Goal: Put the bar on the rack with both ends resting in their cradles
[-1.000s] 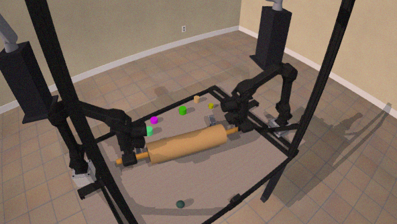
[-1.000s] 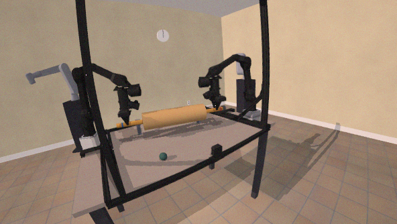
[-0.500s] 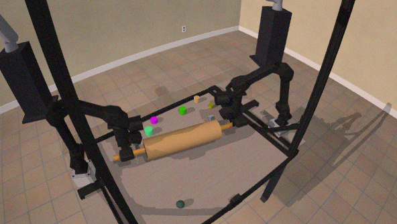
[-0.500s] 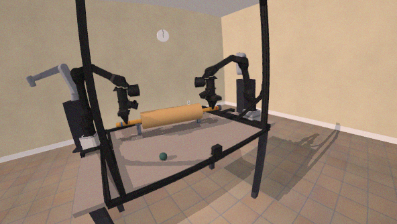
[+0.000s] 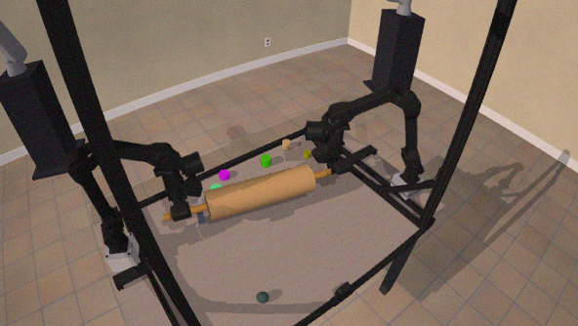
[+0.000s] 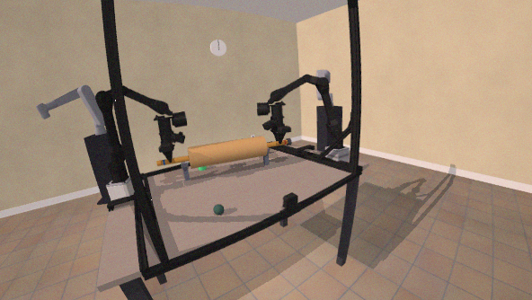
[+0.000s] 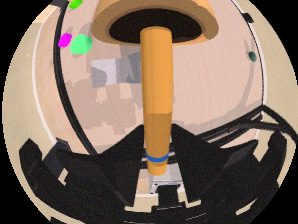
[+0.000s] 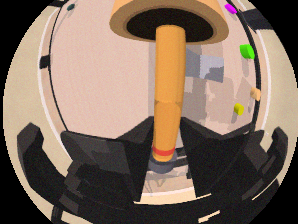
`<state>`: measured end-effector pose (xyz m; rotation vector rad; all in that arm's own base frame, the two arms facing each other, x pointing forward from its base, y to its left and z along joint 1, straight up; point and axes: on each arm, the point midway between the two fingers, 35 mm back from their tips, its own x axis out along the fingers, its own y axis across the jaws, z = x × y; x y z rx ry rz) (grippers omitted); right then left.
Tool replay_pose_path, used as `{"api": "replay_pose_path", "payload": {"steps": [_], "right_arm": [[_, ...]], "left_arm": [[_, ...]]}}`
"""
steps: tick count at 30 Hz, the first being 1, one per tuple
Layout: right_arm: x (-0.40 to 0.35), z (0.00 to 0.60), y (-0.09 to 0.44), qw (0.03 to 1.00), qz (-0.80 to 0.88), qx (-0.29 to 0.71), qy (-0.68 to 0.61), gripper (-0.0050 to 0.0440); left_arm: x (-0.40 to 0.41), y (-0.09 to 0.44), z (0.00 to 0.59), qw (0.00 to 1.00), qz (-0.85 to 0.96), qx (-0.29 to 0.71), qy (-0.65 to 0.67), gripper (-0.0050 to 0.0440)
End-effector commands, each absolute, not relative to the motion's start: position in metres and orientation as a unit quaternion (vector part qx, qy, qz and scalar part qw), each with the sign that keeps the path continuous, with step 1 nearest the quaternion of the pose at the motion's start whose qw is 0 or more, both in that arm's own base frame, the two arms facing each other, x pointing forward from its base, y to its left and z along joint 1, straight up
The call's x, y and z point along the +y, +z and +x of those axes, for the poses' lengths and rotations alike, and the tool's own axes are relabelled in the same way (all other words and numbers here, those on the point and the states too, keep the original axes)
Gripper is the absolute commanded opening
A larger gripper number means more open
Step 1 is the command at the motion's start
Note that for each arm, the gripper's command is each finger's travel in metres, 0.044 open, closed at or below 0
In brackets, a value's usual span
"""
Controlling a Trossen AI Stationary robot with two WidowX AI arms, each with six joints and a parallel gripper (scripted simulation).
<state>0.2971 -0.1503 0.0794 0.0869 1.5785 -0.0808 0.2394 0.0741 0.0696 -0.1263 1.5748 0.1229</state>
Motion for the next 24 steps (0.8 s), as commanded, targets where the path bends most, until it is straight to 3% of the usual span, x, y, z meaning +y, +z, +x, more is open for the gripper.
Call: {"api": "replay_pose_path", "payload": {"steps": [1,24], "right_arm": [[-0.166,0.297,0.084,0.706,0.037,0.707,-0.037,0.0],[-0.199,0.294,0.06,0.706,0.037,0.706,-0.037,0.0]], "left_arm": [[0.088,0.073,0.238,0.705,-0.057,0.704,0.056,0.0],[0.121,0.05,0.232,0.705,-0.057,0.705,0.057,0.0]]}}
